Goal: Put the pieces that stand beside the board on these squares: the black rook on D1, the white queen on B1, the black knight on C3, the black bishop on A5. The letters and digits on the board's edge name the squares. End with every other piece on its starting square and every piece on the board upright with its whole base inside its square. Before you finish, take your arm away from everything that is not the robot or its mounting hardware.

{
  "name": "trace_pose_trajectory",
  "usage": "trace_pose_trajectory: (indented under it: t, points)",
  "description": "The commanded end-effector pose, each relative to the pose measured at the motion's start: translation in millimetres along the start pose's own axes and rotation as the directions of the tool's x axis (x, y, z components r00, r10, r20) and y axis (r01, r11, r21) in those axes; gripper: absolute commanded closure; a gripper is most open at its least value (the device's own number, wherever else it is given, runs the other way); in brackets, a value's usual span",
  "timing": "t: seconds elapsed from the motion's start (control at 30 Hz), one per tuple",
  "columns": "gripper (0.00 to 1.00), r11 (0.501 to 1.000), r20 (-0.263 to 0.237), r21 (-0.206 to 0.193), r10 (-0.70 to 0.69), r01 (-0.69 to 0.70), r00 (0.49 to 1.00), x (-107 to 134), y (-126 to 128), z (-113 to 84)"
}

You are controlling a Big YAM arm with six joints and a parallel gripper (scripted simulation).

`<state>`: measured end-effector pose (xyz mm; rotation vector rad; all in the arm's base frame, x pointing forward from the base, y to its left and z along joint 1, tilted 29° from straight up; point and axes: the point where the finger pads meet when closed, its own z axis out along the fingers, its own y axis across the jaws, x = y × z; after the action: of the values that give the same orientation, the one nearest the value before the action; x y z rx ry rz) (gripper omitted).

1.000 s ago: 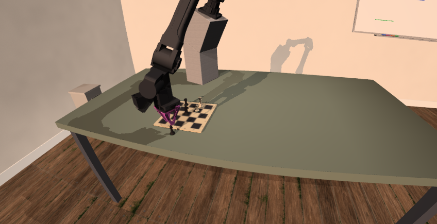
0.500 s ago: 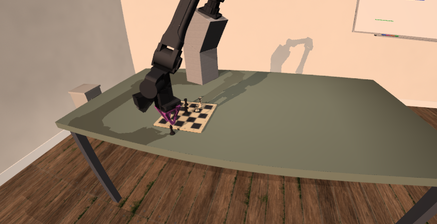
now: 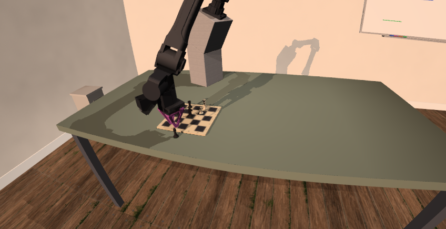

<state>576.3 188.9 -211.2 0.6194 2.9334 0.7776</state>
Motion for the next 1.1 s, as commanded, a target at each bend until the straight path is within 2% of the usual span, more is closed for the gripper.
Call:
trace_pose_trajectory:
  t: [0.0,1.07]
  points:
    - [0.65,1.000,0.026,-0.016,-0.006,0.006,1.000,-7.3,11.5,-8.9]
    - [0.65,1.000,0.027,-0.017,-0.009,0.009,1.000,-5.3,13.3,-11.2]
